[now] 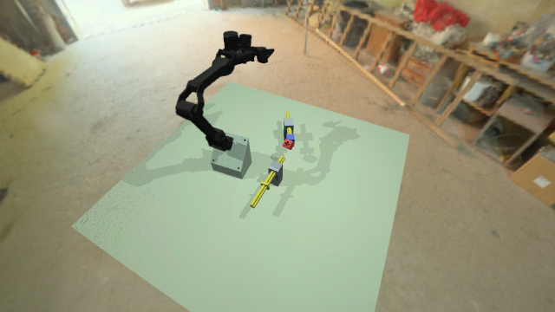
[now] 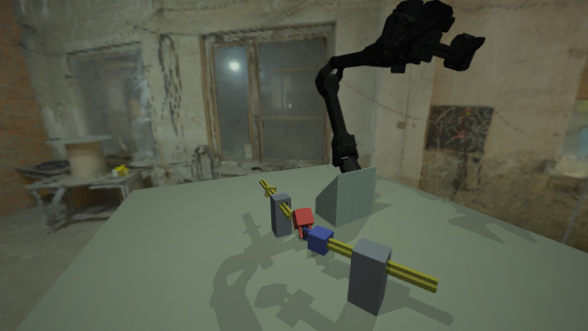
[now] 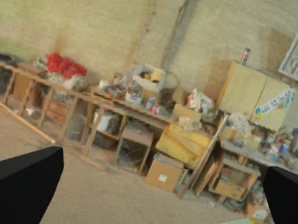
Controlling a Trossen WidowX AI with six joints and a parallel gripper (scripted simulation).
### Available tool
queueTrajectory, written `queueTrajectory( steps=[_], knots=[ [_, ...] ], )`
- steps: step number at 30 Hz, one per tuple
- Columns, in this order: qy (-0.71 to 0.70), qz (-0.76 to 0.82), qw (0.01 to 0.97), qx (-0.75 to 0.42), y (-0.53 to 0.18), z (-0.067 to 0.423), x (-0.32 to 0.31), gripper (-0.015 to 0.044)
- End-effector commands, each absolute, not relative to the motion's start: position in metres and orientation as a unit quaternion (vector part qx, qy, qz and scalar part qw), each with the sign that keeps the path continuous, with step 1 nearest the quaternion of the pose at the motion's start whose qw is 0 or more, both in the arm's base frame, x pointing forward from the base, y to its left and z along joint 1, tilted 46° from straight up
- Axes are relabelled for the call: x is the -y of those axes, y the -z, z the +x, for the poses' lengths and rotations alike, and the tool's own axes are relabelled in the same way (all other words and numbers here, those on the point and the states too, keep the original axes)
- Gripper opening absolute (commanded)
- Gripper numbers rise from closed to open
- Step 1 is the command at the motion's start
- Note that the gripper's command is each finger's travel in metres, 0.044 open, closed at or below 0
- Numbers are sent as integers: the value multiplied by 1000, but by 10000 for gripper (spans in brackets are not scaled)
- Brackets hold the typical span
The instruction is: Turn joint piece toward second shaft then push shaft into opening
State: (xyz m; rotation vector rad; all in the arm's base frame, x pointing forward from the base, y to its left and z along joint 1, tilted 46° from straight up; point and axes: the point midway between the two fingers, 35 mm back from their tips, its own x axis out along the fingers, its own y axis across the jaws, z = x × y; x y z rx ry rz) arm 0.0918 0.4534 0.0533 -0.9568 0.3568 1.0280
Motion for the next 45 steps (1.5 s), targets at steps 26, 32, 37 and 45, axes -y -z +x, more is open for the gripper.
queueTrajectory(
  steps=[26, 32, 37, 45],
  knots=[
    [-110, -357, 789, -488, -15, 238, -293, 440],
    [-22, -331, 777, -534, -16, 253, -252, 440],
    [52, -309, 763, -566, -20, 262, -219, 440],
    [171, -273, 729, -605, -32, 269, -166, 440]
  ],
)
